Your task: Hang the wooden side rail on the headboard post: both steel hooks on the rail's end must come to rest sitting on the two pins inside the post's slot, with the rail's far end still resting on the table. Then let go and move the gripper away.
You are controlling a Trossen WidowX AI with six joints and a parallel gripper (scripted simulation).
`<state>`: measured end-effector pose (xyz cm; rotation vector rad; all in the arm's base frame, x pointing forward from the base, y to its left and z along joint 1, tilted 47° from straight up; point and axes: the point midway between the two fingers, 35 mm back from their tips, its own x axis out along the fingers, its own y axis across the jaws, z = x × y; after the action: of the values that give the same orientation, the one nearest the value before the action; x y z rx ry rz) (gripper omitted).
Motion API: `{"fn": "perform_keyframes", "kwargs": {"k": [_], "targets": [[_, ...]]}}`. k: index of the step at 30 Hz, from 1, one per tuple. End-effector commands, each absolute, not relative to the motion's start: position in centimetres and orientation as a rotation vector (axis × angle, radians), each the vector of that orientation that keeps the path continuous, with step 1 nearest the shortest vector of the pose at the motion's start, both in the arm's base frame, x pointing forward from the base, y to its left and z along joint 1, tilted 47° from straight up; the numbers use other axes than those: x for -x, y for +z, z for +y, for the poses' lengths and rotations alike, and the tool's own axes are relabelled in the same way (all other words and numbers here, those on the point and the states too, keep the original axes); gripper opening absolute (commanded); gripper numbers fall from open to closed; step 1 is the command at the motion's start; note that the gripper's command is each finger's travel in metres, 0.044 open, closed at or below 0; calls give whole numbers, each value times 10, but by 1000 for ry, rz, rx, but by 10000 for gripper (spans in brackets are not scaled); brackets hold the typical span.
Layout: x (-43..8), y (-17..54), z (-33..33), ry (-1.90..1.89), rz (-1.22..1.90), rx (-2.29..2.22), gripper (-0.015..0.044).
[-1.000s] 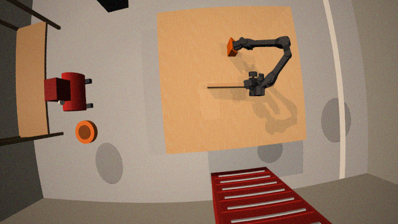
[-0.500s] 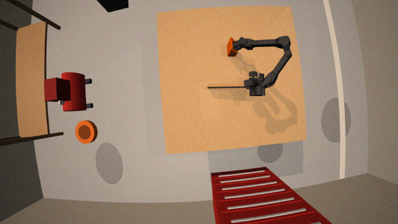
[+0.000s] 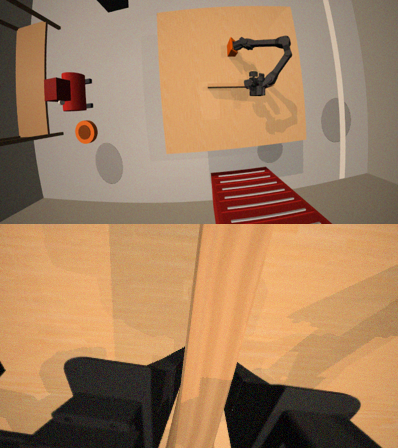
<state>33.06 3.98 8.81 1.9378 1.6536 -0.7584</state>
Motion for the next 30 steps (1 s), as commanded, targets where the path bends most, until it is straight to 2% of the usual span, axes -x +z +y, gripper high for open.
{"fn": "perform_keyframes", "kwargs": {"k": [1, 30], "targets": [[-332, 93, 39, -750, 1641, -1945, 0], [-331, 96, 41, -750, 1641, -1945, 0]]}}
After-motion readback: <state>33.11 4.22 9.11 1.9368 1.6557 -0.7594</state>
